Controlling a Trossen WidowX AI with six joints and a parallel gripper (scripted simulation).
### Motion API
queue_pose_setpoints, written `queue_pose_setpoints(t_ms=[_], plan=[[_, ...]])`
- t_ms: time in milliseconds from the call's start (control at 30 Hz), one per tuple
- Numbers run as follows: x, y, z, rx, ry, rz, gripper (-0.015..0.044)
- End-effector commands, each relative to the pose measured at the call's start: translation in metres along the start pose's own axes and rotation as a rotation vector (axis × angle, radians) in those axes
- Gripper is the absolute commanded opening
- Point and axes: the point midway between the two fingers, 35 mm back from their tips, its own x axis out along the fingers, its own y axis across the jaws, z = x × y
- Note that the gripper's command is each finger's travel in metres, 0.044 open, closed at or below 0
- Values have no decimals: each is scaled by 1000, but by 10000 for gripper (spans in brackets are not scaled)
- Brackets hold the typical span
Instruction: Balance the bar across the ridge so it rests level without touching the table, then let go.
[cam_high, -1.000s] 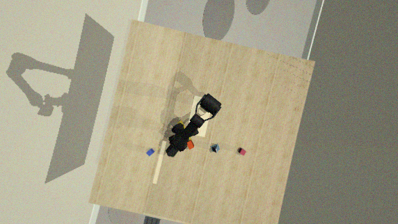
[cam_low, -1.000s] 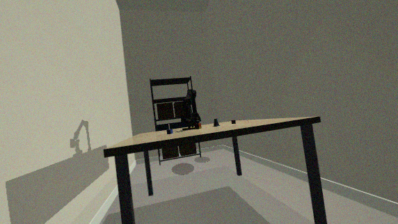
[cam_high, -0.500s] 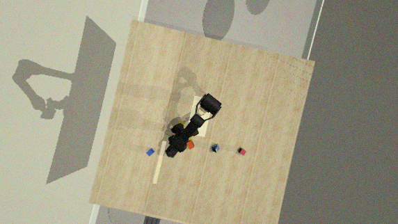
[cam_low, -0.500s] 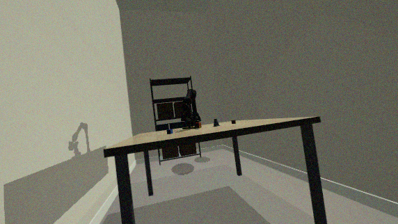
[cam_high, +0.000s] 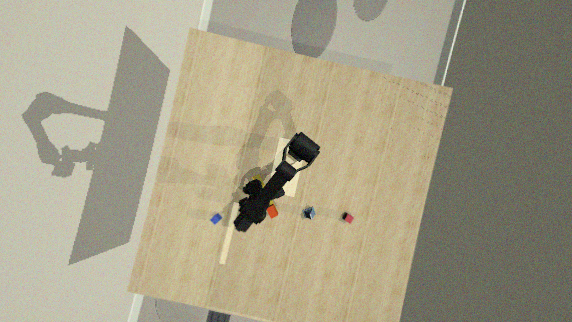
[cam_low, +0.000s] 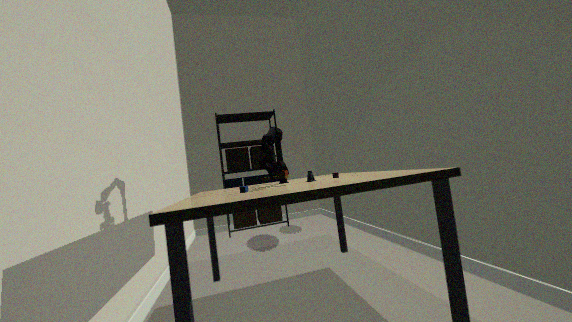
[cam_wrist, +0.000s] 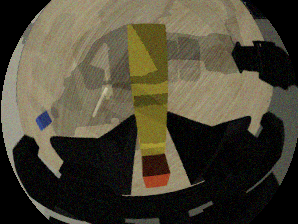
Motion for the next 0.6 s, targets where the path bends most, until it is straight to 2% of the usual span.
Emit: queue_pose_setpoints(t_ms=[0,567], plan=[[-13,2,0,2,3,12,0],[-56,-2,1,3,1,12,0]])
